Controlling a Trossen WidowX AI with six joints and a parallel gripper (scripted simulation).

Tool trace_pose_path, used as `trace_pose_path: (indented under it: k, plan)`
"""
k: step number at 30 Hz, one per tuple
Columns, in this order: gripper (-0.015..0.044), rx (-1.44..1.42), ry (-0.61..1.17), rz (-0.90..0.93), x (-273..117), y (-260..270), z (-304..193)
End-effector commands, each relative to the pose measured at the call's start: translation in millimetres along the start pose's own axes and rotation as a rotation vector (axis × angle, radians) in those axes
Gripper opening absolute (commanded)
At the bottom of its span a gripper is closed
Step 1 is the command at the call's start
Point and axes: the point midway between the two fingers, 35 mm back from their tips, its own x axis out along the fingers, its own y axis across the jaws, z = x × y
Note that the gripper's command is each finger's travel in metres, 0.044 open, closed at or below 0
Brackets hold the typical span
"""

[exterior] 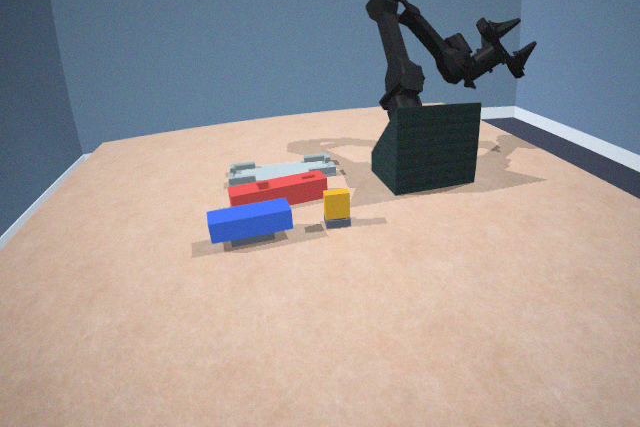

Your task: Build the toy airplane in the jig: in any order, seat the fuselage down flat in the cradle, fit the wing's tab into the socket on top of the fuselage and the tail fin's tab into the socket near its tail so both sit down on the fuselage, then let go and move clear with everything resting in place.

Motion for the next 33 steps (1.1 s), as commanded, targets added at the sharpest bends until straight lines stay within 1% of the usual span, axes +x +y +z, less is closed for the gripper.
trace_pose_path:
  k: [1, 2, 6, 13, 18, 23, 28, 33]
  plan:
    - [0.0426, 0.0, 0.0, 0.0, 0.0, 0.0, 0.0]
    - [0.044, 0.001, -0.002, 0.003, -0.6, 0.6, 0.7]
    - [0.044, 0.015, -0.041, 0.077, -14.8, 14.4, 17.0]
    - [0.044, 0.066, -0.172, 0.342, -76.7, 53.4, 72.1]
    - [0.044, 0.097, -0.25, 0.544, -135.6, 73.2, 102.4]
    - [0.044, 0.124, -0.321, 0.75, -200.3, 81.8, 127.2]
    - [0.044, 0.146, -0.384, 0.959, -268.3, 78.4, 146.0]
    - [0.044, 0.163, -0.441, 1.173, -337.2, 62.3, 158.6]
